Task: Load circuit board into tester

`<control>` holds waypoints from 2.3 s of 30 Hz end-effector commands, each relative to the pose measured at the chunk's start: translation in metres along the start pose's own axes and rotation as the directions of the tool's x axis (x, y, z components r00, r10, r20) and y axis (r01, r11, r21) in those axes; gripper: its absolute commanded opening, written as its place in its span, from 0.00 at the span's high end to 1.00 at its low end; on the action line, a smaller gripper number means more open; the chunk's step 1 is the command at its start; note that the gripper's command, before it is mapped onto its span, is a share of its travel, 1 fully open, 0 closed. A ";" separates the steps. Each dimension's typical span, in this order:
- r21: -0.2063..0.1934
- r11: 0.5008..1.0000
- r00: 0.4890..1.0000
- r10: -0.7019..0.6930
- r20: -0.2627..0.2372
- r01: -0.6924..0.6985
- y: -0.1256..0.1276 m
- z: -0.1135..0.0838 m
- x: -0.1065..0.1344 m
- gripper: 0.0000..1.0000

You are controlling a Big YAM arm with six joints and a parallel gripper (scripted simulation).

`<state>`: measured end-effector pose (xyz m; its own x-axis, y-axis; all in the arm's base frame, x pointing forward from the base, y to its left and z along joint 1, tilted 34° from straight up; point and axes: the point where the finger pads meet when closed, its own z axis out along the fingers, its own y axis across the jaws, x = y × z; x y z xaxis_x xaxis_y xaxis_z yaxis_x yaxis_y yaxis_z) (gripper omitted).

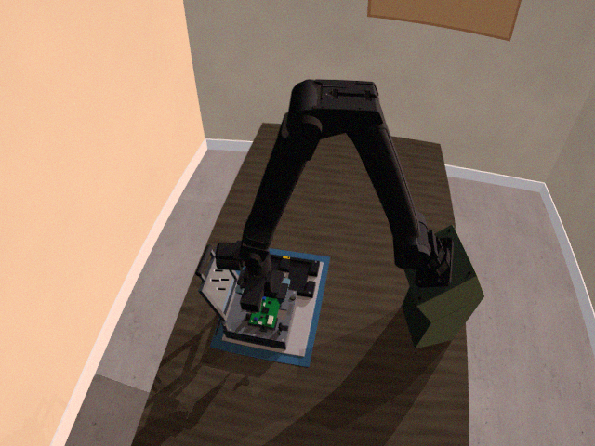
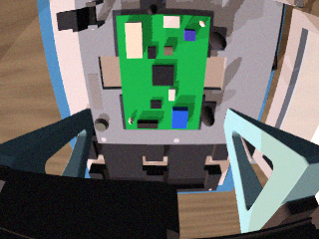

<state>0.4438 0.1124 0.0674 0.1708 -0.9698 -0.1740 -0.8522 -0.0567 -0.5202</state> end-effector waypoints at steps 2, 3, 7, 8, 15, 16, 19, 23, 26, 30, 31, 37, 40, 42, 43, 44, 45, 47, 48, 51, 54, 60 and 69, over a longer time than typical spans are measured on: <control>0.023 1.000 1.000 -0.005 0.000 0.005 -0.006 -0.031 0.003 0.08; 0.024 1.000 1.000 -0.005 0.000 0.005 -0.007 -0.036 0.003 0.08; 0.029 1.000 1.000 -0.006 0.000 0.006 -0.009 -0.059 0.003 0.08; 0.029 1.000 1.000 -0.006 0.000 0.006 -0.009 -0.059 0.003 0.08; 0.045 0.999 1.000 -0.009 0.001 0.009 -0.016 -0.095 0.001 0.08; 0.047 0.999 1.000 -0.009 0.001 0.009 -0.018 -0.101 0.001 0.08; 0.054 0.999 1.000 -0.011 0.001 0.011 -0.020 -0.119 0.001 0.08; 0.060 0.998 1.000 -0.012 0.001 0.012 -0.022 -0.142 0.000 0.08; 0.061 0.998 1.000 -0.012 0.001 0.012 -0.023 -0.147 0.000 0.08; 0.065 0.998 1.000 -0.013 0.001 0.013 -0.024 -0.165 0.000 0.08; 0.065 0.998 1.000 -0.014 0.001 0.013 -0.024 -0.169 -0.001 0.08; 0.069 0.998 1.000 -0.015 0.000 0.015 -0.025 -0.187 -0.001 0.08; 0.068 0.998 1.000 -0.015 0.000 0.015 -0.024 -0.191 -0.001 0.08; 0.065 0.998 1.000 -0.014 0.000 0.014 -0.022 -0.191 -0.001 0.08; 0.065 0.998 1.000 -0.014 0.000 0.014 -0.022 -0.191 -0.001 0.08; 0.055 0.998 1.000 -0.013 0.000 0.013 -0.019 -0.189 0.000 0.08; 0.049 0.999 1.000 -0.012 0.000 0.012 -0.017 -0.187 0.000 0.08; 0.041 0.999 1.000 -0.010 0.000 0.010 -0.014 -0.185 0.000 0.08; 0.039 0.999 1.000 -0.009 0.000 0.009 -0.014 -0.185 0.000 0.08; 0.034 0.999 1.000 -0.008 0.000 0.008 -0.012 -0.183 0.001 0.52; 0.033 0.999 1.000 -0.007 0.000 0.007 -0.011 -0.182 0.001 0.52; 0.032 0.999 1.000 -0.006 0.000 0.006 -0.011 -0.182 0.001 0.52; 0.030 1.000 1.000 -0.006 0.000 0.006 -0.010 -0.181 0.001 0.52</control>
<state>0.3606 0.0721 0.2114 0.1732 -0.9698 -0.1717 -0.8477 -0.0581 -0.5274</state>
